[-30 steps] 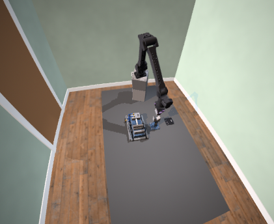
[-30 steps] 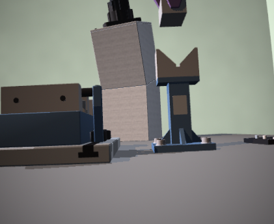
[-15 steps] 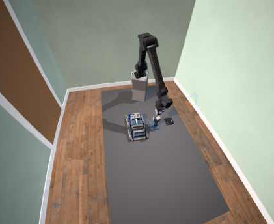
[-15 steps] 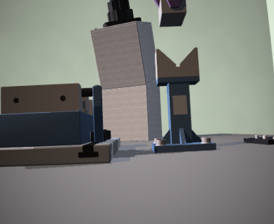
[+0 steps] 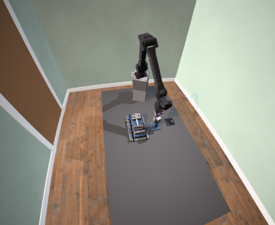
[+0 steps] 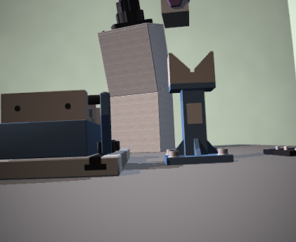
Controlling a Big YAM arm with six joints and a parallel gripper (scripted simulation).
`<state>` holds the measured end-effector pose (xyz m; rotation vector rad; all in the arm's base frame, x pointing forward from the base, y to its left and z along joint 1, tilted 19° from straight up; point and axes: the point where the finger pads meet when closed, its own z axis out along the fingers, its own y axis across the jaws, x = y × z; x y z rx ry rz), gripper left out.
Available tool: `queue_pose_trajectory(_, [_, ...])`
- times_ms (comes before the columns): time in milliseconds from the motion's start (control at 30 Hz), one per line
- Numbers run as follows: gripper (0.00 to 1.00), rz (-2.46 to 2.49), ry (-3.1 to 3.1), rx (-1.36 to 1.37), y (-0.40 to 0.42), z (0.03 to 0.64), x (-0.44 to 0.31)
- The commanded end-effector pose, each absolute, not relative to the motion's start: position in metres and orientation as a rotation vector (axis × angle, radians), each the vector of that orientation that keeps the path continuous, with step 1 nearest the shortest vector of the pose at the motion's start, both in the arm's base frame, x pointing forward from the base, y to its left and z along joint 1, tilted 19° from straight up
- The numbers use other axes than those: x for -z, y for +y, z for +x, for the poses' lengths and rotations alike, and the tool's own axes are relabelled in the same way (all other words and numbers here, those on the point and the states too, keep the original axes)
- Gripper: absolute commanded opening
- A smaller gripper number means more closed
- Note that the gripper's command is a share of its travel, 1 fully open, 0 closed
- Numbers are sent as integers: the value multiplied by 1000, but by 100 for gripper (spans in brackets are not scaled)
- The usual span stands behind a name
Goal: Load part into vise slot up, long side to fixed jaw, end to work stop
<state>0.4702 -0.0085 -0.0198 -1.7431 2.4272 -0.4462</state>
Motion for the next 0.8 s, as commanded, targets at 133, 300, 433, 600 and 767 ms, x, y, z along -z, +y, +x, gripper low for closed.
queue_pose_trajectory(133, [0,-1464,2522,457,-33,494,-10])
queue_pose_trajectory(300, [0,-1361,2568,445,-44,496,-13])
queue_pose_trajectory(433, [0,-1209,2628,427,-60,499,-16])
queue_pose_trajectory(600, [0,-1001,2698,399,-82,502,-20])
queue_pose_trajectory(767, [0,-871,2738,380,-96,503,-20])
